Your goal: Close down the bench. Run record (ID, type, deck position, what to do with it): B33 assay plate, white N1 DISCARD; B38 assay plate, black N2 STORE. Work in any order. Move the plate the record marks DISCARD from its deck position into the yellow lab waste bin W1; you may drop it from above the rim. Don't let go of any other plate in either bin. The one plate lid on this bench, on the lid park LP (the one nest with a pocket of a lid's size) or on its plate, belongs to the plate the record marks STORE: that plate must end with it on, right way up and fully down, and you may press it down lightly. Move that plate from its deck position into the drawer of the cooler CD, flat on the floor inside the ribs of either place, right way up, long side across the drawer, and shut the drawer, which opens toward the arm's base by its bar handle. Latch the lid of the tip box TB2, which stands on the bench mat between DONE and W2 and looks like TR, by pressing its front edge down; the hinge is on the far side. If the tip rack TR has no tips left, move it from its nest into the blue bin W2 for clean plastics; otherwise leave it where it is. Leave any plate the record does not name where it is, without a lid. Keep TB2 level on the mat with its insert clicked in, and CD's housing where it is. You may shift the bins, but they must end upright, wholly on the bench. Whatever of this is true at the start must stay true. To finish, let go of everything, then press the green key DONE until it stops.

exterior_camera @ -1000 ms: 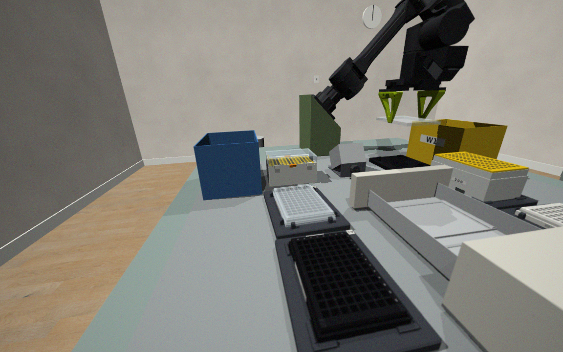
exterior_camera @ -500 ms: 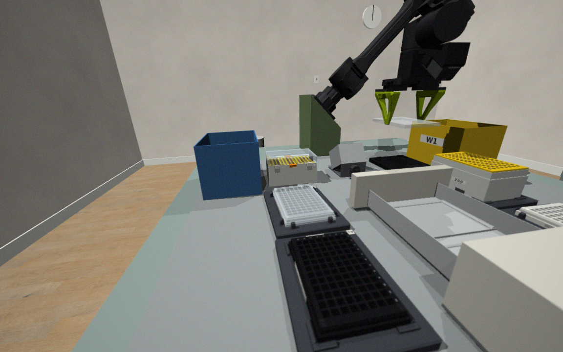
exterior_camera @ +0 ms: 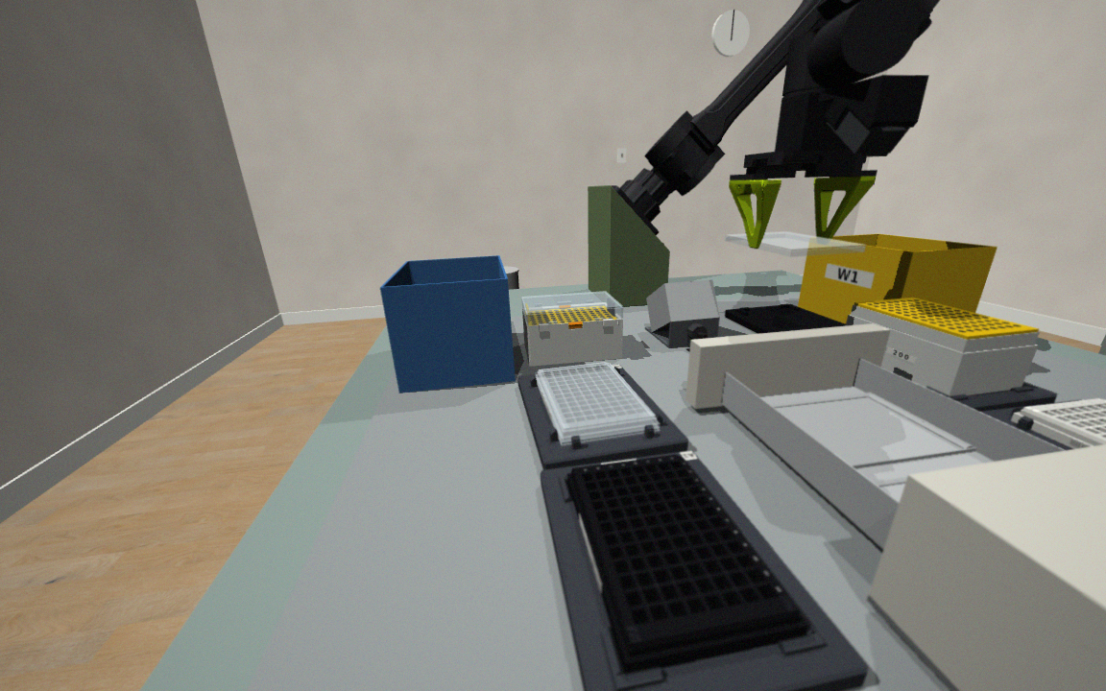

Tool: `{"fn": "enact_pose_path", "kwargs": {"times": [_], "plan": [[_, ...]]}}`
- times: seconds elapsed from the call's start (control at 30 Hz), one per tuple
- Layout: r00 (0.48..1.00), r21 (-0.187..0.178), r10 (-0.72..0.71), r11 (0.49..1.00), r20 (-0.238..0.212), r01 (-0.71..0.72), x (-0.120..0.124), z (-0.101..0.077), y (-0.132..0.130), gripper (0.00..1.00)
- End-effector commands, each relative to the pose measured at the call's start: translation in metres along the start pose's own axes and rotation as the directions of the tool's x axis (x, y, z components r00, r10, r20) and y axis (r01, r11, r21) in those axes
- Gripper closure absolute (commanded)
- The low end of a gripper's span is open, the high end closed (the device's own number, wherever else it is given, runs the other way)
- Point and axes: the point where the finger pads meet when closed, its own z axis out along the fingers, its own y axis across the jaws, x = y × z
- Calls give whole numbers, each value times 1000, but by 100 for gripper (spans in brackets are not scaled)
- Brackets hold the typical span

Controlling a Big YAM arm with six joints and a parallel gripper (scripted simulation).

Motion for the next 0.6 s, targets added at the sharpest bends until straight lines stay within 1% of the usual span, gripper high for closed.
{"fn": "enact_pose_path", "kwargs": {"times": [0.0,0.1,0.57], "plan": [[997,13,-43,999,59,42,-32,-19,-7,100],[998,12,-45,999,54,44,-33,-17,-7,100],[998,11,-31,999,50,31,-58,-20,-36,100]]}}
